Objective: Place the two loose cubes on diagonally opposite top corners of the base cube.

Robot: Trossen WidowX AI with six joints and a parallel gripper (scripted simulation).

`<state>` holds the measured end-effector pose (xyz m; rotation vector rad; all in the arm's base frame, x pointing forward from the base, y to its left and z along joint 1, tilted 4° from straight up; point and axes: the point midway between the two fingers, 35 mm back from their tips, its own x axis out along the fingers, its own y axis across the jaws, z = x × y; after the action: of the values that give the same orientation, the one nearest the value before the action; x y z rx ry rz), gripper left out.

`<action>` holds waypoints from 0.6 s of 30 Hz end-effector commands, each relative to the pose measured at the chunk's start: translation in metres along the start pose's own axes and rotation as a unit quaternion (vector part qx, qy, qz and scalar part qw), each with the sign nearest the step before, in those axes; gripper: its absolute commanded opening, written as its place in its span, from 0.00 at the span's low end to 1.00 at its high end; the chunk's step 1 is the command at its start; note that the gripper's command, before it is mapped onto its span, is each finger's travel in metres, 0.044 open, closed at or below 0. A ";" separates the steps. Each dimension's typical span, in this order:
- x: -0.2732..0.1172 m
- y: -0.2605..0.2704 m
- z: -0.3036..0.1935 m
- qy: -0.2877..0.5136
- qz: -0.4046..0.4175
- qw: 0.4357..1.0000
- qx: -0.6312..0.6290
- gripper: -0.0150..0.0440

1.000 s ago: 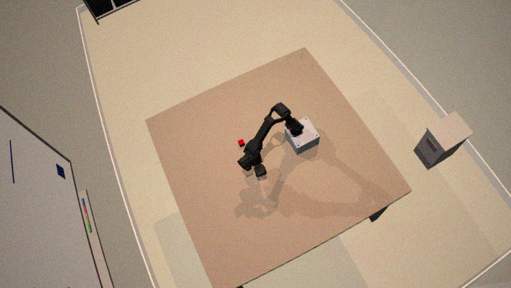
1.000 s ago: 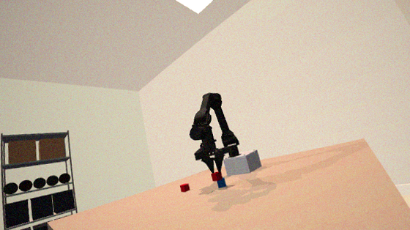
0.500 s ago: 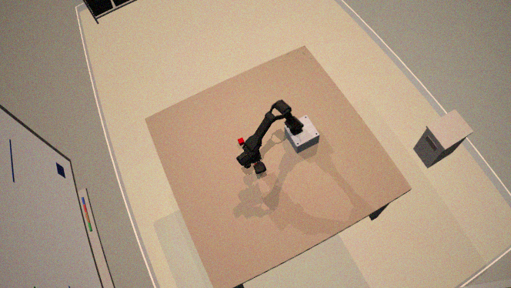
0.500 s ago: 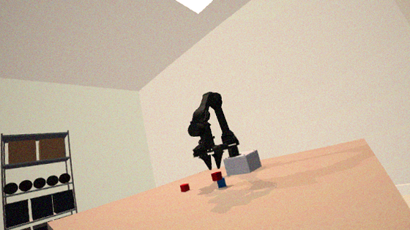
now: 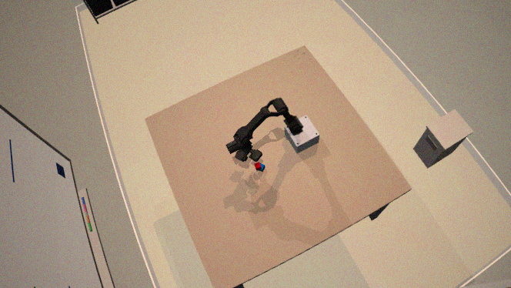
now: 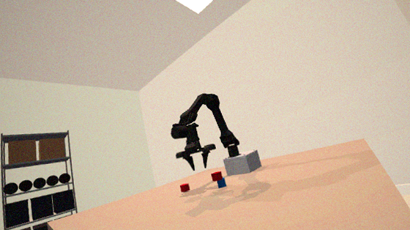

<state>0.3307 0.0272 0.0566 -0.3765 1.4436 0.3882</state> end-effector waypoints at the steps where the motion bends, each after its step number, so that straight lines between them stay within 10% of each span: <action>1: -0.003 -0.017 -0.005 0.001 0.002 0.998 -0.068 0.70; 18: -0.021 -0.097 -0.045 0.004 -0.002 0.921 -0.390 0.70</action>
<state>0.3368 -0.0677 0.0740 -0.9462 1.2773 0.8882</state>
